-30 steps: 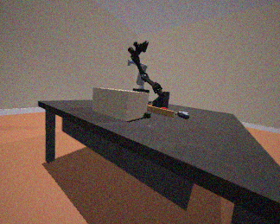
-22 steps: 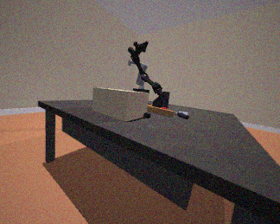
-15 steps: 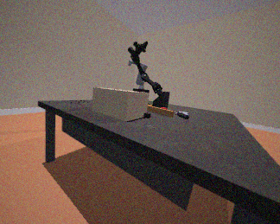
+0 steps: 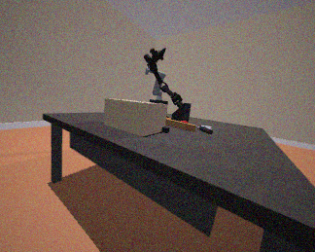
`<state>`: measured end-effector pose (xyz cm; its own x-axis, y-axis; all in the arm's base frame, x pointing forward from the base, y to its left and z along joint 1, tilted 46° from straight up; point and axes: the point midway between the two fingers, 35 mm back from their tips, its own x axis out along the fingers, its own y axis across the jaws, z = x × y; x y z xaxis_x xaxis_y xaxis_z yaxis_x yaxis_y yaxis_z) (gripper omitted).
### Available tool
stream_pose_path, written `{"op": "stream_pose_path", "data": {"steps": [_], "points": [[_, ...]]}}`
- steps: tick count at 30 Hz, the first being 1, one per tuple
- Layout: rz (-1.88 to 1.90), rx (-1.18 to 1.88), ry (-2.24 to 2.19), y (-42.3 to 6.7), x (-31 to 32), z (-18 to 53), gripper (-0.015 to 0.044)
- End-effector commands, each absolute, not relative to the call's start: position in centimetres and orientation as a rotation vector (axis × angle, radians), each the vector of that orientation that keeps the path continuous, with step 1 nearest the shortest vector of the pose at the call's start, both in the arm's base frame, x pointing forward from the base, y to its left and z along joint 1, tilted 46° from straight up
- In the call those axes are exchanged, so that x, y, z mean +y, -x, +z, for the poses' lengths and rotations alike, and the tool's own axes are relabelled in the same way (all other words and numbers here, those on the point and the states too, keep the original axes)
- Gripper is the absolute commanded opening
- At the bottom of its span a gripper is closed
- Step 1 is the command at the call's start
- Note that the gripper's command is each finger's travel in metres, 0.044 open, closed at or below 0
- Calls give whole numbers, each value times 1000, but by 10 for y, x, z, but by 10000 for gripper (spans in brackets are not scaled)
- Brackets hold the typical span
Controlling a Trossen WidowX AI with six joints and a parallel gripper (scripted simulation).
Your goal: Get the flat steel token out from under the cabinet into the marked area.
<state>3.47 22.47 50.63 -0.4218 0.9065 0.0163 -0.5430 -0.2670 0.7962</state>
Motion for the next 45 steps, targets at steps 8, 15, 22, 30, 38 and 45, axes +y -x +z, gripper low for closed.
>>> {"op": "stream_pose_path", "data": {"steps": [8,15,22,30,38,45], "points": [[1843,908,-602,-36,225,506,26],[1636,992,-719,-76,245,484,210],[1395,1077,-828,-120,262,452,270],[1105,1156,-924,-168,274,407,270],[806,1209,-989,-210,274,356,270],[540,1234,-1019,-241,266,308,270]]}}
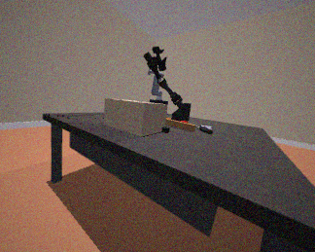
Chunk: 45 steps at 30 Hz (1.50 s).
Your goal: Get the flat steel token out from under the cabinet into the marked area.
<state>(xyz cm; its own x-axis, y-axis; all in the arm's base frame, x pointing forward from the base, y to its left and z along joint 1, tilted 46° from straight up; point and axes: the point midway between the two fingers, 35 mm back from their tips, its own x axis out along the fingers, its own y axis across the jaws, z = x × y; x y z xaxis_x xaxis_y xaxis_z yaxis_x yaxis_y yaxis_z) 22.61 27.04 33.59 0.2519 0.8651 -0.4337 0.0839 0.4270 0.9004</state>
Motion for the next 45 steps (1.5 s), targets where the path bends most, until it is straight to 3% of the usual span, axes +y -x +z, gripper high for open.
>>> {"op": "stream_pose_path", "data": {"steps": [1,21,45], "points": [[502,1236,-1021,-245,264,301,270],[-246,1181,-943,-293,196,167,270],[-982,916,-553,-281,69,66,270]]}}
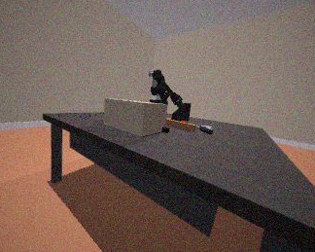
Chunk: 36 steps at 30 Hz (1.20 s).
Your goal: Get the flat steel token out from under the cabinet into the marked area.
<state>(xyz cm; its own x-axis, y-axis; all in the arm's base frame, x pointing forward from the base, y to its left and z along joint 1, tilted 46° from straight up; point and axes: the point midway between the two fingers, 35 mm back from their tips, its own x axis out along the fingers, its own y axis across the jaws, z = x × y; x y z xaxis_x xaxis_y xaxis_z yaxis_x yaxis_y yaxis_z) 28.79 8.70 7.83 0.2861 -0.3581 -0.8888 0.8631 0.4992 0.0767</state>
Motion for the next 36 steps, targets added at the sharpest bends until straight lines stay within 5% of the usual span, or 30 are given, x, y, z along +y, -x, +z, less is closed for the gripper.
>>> {"op": "stream_pose_path", "data": {"steps": [1,36], "points": [[-1005,902,-530,-280,64,64,270],[-1159,769,-324,-277,0,20,270]]}}
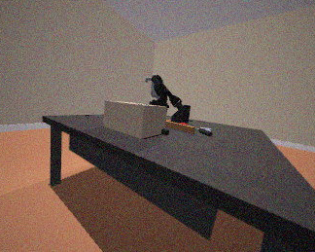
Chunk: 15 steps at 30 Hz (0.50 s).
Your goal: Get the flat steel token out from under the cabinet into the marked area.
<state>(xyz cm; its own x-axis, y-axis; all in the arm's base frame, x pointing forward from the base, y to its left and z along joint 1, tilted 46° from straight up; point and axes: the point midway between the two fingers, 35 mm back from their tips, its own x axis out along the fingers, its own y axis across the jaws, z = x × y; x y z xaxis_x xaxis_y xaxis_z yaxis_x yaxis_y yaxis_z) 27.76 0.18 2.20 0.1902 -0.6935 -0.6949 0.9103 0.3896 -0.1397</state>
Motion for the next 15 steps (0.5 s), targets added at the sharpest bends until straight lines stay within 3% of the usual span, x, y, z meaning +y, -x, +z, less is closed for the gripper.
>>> {"op": "stream_pose_path", "data": {"steps": [1,15], "points": [[-1159,769,-324,-277,-1,19,270],[-1158,770,-325,-282,-16,3,270]]}}
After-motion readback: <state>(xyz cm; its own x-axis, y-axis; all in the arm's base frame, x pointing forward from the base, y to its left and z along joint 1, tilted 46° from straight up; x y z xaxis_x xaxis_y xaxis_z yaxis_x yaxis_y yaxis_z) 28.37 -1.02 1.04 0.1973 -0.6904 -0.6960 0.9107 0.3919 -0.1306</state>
